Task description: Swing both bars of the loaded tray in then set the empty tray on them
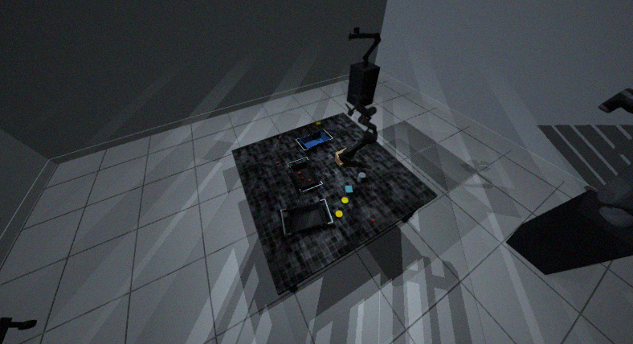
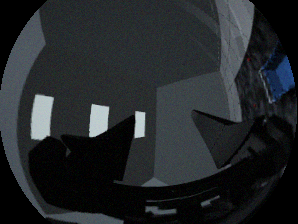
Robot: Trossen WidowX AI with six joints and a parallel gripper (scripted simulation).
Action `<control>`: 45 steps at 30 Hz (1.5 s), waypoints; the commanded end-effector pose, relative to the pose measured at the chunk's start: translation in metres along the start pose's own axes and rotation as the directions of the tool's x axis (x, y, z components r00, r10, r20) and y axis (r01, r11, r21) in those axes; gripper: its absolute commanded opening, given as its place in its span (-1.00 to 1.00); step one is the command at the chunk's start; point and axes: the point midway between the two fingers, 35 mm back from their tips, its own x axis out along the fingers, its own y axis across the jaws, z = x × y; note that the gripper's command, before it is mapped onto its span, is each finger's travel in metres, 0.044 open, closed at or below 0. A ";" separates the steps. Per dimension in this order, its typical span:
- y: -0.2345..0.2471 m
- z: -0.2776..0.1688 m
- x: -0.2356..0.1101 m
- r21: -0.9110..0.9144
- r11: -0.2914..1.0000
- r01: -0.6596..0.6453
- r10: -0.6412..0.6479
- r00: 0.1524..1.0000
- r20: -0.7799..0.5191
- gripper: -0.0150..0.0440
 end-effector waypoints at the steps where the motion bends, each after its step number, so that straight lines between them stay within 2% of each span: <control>1: 0.000 0.000 0.000 0.000 1.000 0.000 0.000 1.000 0.000 0.78; 8: 0.000 -0.001 0.002 0.000 1.000 0.000 0.000 1.000 -0.001 0.15; 12: -0.007 -0.005 0.037 -0.020 1.000 0.014 -0.014 1.000 -0.019 -0.19; 17: -0.020 0.003 0.072 -0.083 0.994 0.066 -0.069 0.997 -0.026 -0.19; 21: -0.039 0.002 0.106 -0.217 0.970 0.113 -0.122 0.992 -0.029 -0.19; 27: -0.086 0.007 0.167 -0.350 0.905 0.243 -0.268 0.963 -0.025 -0.19; 30: -0.126 0.002 0.201 -0.420 0.846 0.327 -0.370 0.929 -0.021 -0.19; 35: -0.200 -0.012 0.243 -0.547 0.704 0.452 -0.545 0.838 -0.009 -0.19; 39: -0.250 -0.024 0.260 -0.645 0.576 0.502 -0.655 0.756 0.003 -0.19; 45: -0.348 -0.053 0.270 -0.838 0.262 0.479 -0.845 0.533 0.041 -0.19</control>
